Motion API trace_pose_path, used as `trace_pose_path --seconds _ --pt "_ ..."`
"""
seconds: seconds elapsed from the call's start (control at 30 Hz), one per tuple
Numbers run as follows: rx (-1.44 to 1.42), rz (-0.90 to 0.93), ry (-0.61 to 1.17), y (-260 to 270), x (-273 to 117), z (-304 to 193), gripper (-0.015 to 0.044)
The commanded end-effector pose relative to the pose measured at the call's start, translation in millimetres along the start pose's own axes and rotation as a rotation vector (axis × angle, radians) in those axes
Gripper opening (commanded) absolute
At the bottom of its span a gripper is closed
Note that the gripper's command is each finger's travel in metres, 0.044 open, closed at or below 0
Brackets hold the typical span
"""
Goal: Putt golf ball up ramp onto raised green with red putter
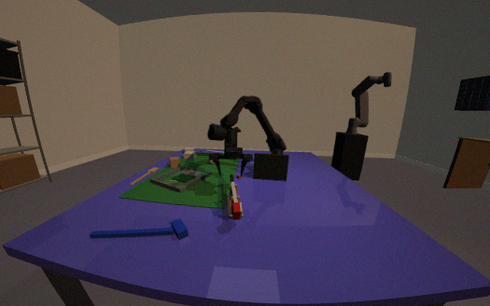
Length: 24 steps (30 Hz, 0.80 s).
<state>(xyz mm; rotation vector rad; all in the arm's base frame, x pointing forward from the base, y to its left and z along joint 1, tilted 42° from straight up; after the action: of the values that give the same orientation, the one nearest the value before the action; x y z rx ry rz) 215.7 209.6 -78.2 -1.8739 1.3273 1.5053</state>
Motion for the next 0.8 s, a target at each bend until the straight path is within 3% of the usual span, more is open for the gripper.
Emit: trace_pose_path --seconds 0.0,0.77 --pt "-0.005 0.02 0.011 4.1 20.3 -5.5 0.044" --pt "-0.005 0.021 0.012 6.3 44.7 -12.4 0.044"
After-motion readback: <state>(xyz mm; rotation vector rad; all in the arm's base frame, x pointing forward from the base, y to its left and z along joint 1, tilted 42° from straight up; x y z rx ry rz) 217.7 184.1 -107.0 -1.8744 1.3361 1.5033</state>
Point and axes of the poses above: the point midway between the two fingers, 35 mm back from their tips, its own x axis out along the fingers, its own y axis across the jaws, z = x × y, the point moved 6 cm from there along -x, back along the fingers, and after that the axes turned 14 degrees about -x, right-handed, at the moved point
